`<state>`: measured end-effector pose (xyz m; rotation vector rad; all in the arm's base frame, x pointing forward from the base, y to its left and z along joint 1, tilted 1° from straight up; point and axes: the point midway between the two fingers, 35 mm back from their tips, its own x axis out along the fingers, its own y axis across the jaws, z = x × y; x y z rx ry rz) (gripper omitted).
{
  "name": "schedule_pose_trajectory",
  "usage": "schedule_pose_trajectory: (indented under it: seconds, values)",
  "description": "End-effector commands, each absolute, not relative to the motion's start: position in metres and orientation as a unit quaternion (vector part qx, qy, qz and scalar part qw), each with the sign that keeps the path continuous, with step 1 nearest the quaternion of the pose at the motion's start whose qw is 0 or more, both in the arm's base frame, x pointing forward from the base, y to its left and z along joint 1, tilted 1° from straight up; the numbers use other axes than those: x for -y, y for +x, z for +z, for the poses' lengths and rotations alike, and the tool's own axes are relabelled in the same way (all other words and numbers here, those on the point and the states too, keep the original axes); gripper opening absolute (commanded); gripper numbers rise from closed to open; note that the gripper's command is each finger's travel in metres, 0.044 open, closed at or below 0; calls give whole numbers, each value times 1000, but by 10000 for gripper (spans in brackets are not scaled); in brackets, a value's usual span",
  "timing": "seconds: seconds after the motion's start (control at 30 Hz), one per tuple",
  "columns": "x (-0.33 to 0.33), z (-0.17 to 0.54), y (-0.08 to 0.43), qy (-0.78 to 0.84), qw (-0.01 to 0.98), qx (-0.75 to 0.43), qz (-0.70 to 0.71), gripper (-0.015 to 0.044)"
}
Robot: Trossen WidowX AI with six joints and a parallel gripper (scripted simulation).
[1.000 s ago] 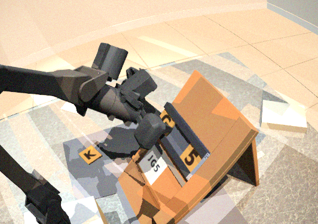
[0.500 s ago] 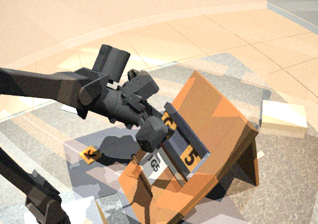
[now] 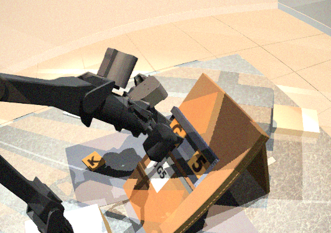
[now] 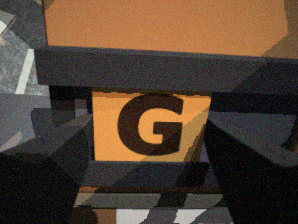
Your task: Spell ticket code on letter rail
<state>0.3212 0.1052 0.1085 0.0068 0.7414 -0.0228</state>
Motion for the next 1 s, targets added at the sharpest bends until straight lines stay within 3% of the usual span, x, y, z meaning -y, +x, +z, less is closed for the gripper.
schedule_pose_trajectory:
  seconds: [0.0, 0.97]
  values:
    - [-103, 109, 322, 4, 932, -362, -9, 0]
    - [-85, 109, 321, 3, 932, -361, -10, 0]
